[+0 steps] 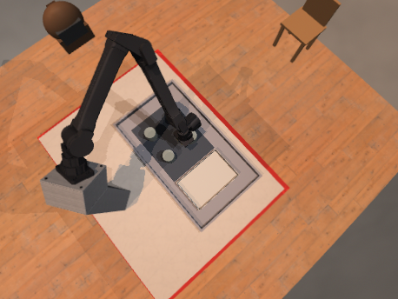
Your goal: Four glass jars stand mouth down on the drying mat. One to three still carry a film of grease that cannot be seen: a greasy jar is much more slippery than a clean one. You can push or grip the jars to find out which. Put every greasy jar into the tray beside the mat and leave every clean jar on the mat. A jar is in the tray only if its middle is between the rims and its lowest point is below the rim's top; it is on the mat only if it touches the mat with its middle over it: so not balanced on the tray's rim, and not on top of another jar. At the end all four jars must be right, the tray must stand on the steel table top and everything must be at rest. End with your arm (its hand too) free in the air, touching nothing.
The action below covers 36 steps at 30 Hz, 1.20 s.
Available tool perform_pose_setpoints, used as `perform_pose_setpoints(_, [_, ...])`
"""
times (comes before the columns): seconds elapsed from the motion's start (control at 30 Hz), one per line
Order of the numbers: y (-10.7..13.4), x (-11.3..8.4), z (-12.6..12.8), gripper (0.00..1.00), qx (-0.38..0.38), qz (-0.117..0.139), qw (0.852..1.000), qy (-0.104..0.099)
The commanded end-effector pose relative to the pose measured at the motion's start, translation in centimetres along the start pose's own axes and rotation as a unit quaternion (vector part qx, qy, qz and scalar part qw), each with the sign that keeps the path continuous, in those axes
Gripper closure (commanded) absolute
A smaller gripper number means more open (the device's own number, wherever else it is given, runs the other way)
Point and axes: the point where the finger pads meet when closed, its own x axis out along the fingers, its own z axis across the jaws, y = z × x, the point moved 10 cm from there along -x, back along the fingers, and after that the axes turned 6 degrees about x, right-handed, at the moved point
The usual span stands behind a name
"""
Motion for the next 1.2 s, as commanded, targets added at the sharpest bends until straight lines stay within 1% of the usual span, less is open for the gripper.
perform_pose_setpoints(0.0, [-1.2,-0.8,0.2,1.00,0.001,-0.011,1.000,0.000])
perform_pose_setpoints(0.17, [-1.2,-0.8,0.2,1.00,0.001,-0.011,1.000,0.000])
perform_pose_setpoints(0.23, [-0.7,-0.8,0.2,1.00,0.001,-0.011,1.000,0.000])
perform_pose_setpoints(0.3, [-0.7,-0.8,0.2,1.00,0.001,-0.011,1.000,0.000])
perform_pose_setpoints(0.63, [1.9,-0.8,-0.1,1.00,0.001,-0.011,1.000,0.000])
perform_pose_setpoints(1.17, [1.9,-0.8,-0.1,1.00,0.001,-0.011,1.000,0.000])
